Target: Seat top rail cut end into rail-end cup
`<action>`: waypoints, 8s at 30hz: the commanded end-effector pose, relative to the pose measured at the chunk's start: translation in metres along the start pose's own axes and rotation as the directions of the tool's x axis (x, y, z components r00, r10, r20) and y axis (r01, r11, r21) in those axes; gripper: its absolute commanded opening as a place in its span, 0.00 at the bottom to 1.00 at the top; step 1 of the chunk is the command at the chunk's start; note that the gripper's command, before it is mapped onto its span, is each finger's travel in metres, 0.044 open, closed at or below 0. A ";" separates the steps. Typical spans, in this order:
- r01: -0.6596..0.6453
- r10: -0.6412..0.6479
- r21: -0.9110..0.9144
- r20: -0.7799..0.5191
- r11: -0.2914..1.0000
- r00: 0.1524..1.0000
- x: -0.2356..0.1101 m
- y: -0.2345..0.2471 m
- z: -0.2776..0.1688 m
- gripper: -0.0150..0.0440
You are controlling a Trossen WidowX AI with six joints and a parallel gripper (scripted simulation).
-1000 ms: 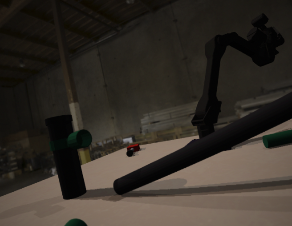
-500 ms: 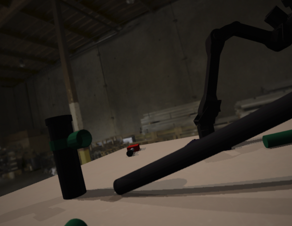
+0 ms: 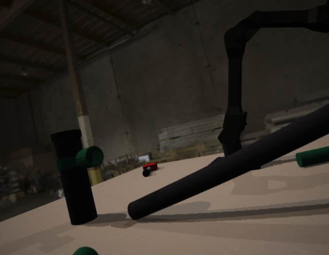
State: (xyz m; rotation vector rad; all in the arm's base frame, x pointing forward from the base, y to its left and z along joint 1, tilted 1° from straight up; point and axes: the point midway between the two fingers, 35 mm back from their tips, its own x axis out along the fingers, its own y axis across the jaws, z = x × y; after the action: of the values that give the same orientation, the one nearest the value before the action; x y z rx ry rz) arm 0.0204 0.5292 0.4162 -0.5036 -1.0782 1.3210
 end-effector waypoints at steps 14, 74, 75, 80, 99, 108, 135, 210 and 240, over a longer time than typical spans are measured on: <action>0.120 -0.004 0.150 -0.608 0.981 0.794 -0.119 -0.104 -0.200 1.00; 0.769 0.423 -0.105 -0.784 0.630 -0.454 -0.715 -0.174 -0.174 1.00; 0.732 0.423 -0.061 -0.783 0.678 -0.456 -0.723 -0.175 -0.172 1.00; 0.491 0.419 0.165 -0.778 0.855 -0.468 -0.760 -0.177 -0.162 1.00; 0.153 0.411 0.387 -0.774 0.909 -0.482 -0.802 -0.176 -0.146 1.00; 0.153 0.411 0.387 -0.774 0.909 -0.482 -0.802 -0.176 -0.146 1.00; 0.152 0.410 0.387 -0.774 0.910 -0.482 -0.826 -0.132 -0.181 1.00; 0.056 0.415 0.435 -0.803 0.899 -0.427 -0.848 -0.102 -0.214 0.25; -0.036 0.426 0.472 -0.823 0.881 -0.374 -0.846 -0.096 -0.205 0.25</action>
State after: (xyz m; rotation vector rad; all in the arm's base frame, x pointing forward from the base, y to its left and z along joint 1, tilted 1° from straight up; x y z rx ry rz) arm 0.3374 -0.2289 0.1139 -1.3839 0.8396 0.7502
